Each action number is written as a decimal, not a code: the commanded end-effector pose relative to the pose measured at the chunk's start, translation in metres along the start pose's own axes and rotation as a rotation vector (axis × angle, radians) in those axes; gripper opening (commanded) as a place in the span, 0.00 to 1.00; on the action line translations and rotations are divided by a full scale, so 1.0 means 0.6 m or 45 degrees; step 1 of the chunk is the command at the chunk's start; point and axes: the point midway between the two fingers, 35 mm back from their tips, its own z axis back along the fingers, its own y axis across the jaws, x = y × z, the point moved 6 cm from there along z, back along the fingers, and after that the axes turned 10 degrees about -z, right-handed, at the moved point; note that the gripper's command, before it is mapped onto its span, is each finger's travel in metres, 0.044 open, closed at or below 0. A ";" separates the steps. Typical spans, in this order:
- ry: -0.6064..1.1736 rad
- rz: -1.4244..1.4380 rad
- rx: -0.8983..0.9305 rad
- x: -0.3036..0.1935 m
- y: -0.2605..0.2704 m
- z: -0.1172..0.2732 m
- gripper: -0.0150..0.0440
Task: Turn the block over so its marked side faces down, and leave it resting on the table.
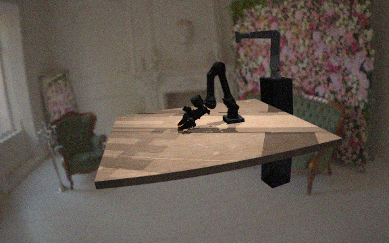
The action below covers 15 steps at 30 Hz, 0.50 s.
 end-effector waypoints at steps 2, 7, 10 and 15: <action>0.067 -0.001 -0.020 0.010 0.002 -0.008 1.00; 0.299 0.005 -0.060 0.056 0.012 -0.009 1.00; 0.440 0.003 -0.085 0.088 0.017 0.012 1.00; 0.599 -0.007 -0.109 0.132 0.023 0.058 1.00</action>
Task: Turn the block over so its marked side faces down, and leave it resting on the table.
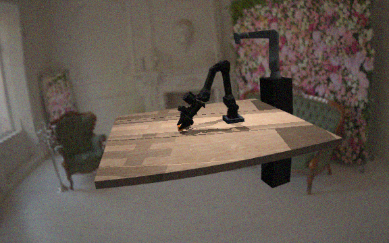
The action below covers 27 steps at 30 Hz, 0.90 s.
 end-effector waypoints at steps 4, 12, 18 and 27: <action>0.331 -0.020 -0.029 0.075 0.009 0.108 1.00; 0.331 -0.020 -0.029 0.075 0.009 0.108 1.00; 0.331 -0.020 -0.029 0.075 0.009 0.108 1.00; 0.628 -0.007 -0.086 0.134 0.023 0.082 1.00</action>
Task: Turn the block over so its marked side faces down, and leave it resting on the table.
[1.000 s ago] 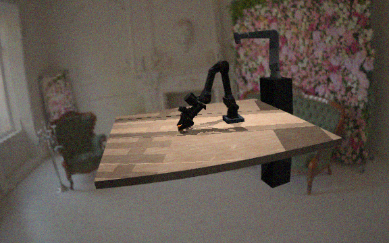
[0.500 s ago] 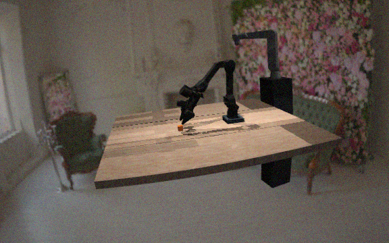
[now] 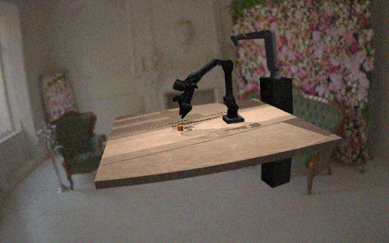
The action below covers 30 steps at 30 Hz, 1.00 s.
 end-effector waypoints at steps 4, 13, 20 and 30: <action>0.276 0.008 -0.044 0.051 0.010 -0.004 1.00; 0.495 0.004 -0.076 0.083 0.015 -0.003 1.00; 0.495 0.004 -0.076 0.066 0.012 -0.046 1.00; 0.495 0.004 -0.076 0.052 0.010 -0.079 1.00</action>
